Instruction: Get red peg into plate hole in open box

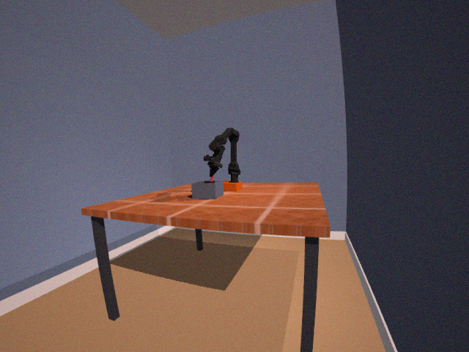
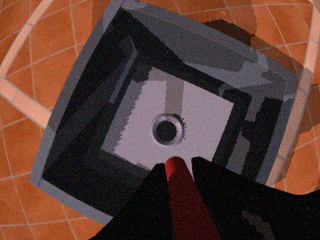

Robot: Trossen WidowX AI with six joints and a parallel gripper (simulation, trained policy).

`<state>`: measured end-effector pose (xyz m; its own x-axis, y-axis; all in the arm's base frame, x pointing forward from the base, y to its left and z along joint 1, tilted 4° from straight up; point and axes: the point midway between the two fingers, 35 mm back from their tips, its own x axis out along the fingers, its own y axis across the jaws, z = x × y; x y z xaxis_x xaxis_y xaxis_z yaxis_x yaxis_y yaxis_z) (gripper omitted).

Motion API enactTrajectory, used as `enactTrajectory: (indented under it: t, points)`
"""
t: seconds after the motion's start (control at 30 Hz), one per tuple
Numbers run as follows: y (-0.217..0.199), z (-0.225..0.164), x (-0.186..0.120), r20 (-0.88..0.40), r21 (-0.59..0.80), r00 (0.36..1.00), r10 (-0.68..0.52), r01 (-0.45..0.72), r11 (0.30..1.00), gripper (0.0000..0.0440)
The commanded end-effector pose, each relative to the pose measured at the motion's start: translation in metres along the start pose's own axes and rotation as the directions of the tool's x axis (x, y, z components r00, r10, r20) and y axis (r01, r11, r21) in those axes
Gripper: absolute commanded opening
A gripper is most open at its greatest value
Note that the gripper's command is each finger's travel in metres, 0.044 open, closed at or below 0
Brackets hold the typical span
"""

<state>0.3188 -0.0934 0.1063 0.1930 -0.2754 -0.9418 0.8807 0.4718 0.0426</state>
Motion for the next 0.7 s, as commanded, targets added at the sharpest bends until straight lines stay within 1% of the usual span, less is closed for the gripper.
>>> enactTrajectory:
  t: [0.0, 0.23, 0.3, 0.37, 0.47, 0.5, 0.57, 0.67]
  points:
    - [0.0, 0.005, 0.009, -0.016, 0.003, 1.0, 0.001, -0.001, 1.0, 0.0002]
    - [0.001, 0.01, 0.031, -0.045, 0.009, 0.999, -0.006, 0.006, 1.0, 0.0]
    - [0.001, 0.01, 0.039, -0.054, 0.004, 0.998, -0.012, 0.012, 1.0, 0.0007]
    - [0.001, 0.009, 0.046, -0.063, -0.006, 0.998, -0.019, 0.018, 1.0, 0.0041]
    - [0.0, 0.01, 0.054, -0.072, -0.024, 0.997, -0.028, 0.027, 0.999, 0.0113]
    - [-0.001, 0.01, 0.056, -0.076, -0.033, 0.997, -0.034, 0.032, 0.999, 0.013]
    - [0.0, 0.012, 0.06, -0.081, -0.049, 0.996, -0.046, 0.042, 0.998, 0.0141]
    - [0.004, 0.023, 0.064, -0.067, -0.055, 0.997, -0.042, 0.038, 0.998, 0.0211]
